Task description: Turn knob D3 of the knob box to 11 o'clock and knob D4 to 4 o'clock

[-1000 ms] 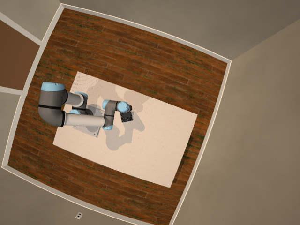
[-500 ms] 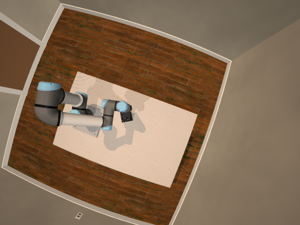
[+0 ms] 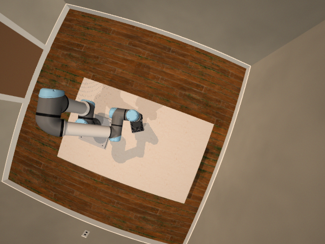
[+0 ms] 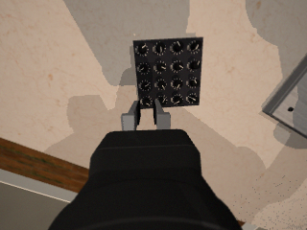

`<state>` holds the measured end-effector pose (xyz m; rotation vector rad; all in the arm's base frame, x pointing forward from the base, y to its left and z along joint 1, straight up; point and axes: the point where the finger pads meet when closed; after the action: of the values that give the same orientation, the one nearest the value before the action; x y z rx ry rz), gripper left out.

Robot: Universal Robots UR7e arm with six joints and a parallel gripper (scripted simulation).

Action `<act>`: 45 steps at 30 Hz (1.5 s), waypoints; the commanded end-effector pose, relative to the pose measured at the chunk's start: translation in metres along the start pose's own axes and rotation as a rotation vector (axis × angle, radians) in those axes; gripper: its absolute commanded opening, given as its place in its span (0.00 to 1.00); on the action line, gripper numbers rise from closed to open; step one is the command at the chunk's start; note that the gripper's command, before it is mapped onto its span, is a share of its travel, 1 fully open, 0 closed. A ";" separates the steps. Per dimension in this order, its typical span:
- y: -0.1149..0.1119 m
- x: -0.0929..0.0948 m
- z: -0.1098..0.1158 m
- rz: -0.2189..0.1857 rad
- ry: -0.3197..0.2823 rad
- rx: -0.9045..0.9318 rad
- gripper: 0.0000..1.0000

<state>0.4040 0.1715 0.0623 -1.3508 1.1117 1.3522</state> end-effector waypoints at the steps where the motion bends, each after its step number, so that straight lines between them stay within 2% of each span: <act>1: -0.001 -0.002 0.000 -0.004 0.001 -0.001 0.46; 10: -0.002 -0.023 0.000 -0.007 0.001 0.001 0.46; 45: -0.001 -0.021 0.000 -0.004 0.001 0.001 0.46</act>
<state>0.4038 0.1715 0.0819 -1.3498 1.1123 1.3509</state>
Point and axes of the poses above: the point where the finger pads meet when closed, its own x axis out along the fingers, its own y axis across the jaws, z = x × y, and after that the axes turned 14 degrees about x, right-handed
